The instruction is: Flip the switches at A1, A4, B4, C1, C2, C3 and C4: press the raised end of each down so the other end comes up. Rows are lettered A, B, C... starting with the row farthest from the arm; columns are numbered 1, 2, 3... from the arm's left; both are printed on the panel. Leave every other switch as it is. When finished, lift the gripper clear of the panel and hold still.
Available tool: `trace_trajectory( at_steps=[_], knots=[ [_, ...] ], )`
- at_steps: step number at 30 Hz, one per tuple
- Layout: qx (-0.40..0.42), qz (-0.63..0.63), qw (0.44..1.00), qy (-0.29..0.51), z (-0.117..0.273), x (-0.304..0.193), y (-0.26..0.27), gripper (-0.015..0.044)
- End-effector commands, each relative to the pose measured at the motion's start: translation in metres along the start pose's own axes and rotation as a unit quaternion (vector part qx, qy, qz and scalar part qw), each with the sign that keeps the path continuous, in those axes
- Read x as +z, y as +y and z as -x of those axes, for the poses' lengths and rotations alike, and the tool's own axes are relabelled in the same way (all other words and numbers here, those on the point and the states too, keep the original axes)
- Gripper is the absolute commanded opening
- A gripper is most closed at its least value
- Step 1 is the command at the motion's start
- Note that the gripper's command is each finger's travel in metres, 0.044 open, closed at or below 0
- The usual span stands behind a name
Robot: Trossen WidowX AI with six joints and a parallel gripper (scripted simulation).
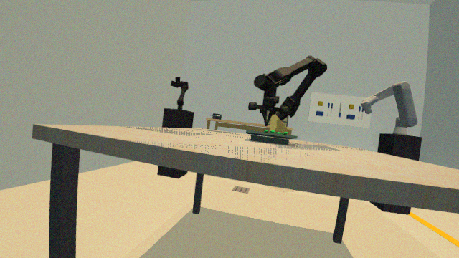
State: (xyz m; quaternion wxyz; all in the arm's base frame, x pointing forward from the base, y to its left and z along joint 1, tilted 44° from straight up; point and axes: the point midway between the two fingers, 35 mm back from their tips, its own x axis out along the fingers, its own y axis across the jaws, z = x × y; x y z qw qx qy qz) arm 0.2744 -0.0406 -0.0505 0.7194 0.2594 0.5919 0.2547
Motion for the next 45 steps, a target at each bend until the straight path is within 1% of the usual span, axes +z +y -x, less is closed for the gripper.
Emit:
trace_trajectory(
  at_steps=[1,12,45],
  knots=[
    [0.005,-0.005,1.000,0.004,-0.006,-0.004,0.001,0.0000],
    [0.005,-0.005,1.000,0.004,-0.019,-0.004,0.001,0.0000],
    [0.005,-0.005,1.000,0.004,-0.020,-0.004,0.001,0.0000]
  ],
)
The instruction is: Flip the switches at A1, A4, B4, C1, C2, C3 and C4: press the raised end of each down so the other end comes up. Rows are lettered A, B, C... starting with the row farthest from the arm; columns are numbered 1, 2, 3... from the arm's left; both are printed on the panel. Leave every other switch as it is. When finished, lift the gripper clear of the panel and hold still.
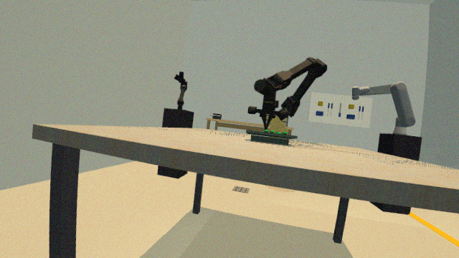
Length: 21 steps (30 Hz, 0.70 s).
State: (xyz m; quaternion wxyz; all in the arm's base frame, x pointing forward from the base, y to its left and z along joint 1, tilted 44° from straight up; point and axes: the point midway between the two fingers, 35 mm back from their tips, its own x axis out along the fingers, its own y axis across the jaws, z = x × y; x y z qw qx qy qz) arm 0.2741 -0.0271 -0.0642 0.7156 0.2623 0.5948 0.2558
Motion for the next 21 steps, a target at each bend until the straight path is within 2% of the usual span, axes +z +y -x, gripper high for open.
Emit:
trace_trajectory(
  at_steps=[1,21],
  knots=[
    [0.003,-0.002,1.000,0.000,-0.0012,-0.0009,0.0008,0.0000],
    [0.003,-0.002,1.000,0.000,-0.0039,-0.0010,0.0008,0.0000]
  ],
)
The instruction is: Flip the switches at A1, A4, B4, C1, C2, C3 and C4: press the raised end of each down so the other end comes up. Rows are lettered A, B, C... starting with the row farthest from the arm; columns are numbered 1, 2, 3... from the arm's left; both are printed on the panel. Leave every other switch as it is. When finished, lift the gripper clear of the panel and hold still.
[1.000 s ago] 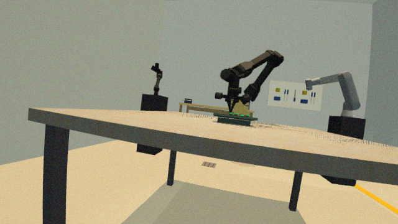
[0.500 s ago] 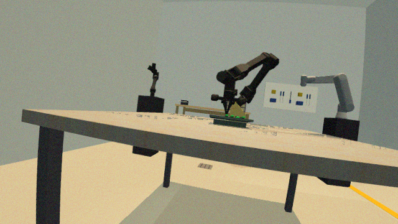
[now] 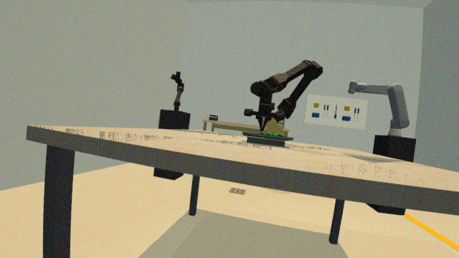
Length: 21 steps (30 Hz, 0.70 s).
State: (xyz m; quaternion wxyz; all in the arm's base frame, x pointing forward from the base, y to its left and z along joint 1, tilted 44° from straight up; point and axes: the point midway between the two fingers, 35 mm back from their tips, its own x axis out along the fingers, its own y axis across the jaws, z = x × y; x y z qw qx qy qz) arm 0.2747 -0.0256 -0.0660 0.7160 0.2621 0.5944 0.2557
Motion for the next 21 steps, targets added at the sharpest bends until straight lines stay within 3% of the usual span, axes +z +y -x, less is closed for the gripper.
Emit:
trace_trajectory(
  at_steps=[1,21],
  knots=[
    [0.003,-0.003,1.000,0.001,-0.0017,-0.0013,0.0009,0.0000],
    [0.003,-0.003,1.000,0.001,-0.0044,-0.0013,0.0010,0.0000]
  ],
)
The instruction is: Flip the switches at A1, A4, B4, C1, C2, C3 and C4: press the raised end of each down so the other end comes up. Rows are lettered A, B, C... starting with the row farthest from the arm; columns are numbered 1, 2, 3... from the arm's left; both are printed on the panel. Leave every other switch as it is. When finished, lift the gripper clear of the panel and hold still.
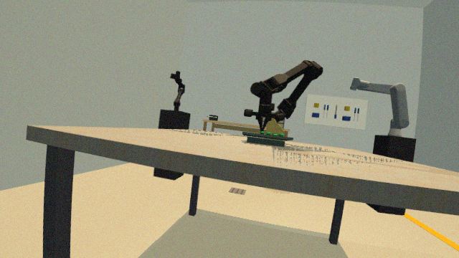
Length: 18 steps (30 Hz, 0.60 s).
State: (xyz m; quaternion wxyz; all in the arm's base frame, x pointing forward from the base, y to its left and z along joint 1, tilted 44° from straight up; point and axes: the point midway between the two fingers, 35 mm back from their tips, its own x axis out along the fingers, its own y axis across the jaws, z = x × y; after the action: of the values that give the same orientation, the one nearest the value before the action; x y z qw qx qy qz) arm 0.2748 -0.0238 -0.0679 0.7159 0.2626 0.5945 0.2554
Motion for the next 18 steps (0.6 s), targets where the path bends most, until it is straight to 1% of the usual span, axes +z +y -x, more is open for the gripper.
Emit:
trace_trajectory(
  at_steps=[1,7,9,12,13,18],
  knots=[
    [0.003,-0.002,1.000,0.001,-0.002,-0.001,0.001,0.0000],
    [0.003,-0.002,1.000,0.001,-0.003,-0.001,0.001,0.0000],
    [-0.001,0.000,1.000,0.002,0.009,0.001,-0.001,0.0000],
    [0.000,-0.002,1.000,0.012,0.052,0.002,-0.001,0.0000],
    [0.001,-0.002,1.000,0.014,0.061,0.002,0.000,0.0000],
    [0.002,-0.002,1.000,0.014,0.063,0.002,0.000,0.0000]
  ],
)
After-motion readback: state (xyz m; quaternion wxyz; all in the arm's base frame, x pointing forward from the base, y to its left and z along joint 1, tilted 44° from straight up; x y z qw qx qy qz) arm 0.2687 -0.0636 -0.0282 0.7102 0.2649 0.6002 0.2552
